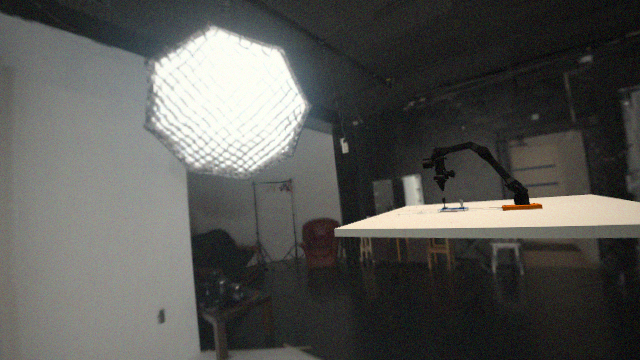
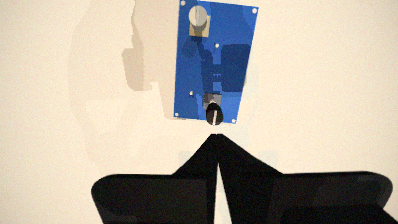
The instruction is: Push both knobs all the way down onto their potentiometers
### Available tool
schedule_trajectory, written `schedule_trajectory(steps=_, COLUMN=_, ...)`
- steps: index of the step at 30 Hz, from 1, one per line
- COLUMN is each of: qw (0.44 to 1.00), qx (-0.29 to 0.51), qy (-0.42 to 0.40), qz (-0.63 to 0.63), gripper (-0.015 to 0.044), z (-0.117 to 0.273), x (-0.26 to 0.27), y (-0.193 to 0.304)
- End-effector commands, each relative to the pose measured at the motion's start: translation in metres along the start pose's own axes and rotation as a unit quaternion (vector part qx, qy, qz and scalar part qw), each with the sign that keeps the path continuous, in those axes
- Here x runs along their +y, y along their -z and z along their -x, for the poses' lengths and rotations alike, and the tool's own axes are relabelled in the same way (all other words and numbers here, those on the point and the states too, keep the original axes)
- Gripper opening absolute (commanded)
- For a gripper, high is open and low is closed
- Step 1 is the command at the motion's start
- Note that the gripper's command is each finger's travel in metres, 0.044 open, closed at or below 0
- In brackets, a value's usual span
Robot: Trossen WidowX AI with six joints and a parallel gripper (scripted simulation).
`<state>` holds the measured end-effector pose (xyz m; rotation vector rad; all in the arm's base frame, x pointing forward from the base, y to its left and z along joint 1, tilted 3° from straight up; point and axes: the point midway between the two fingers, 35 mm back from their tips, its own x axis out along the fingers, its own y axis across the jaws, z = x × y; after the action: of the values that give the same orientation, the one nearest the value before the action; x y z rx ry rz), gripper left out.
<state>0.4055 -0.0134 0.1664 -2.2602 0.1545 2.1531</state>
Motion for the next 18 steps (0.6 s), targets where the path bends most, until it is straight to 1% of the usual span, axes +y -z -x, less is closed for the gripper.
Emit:
schedule_trajectory(steps=1, qw=0.999, qx=-0.002, qy=0.003, qz=0.035, gripper=0.0000, z=0.000, x=-0.001, y=0.001)
schedule_trajectory(steps=6, qw=0.999, qx=-0.002, qy=0.003, qz=0.035, gripper=0.0000, z=-0.001, x=-0.001, y=0.001)
schedule_trajectory(steps=10, qw=0.999, qx=-0.003, qy=0.002, qz=0.034, gripper=0.0000, z=-0.020, x=-0.001, y=0.001)
schedule_trajectory(steps=18, qw=0.999, qx=-0.003, qy=0.002, qz=0.034, gripper=0.0000, z=-0.022, x=-0.001, y=0.001)
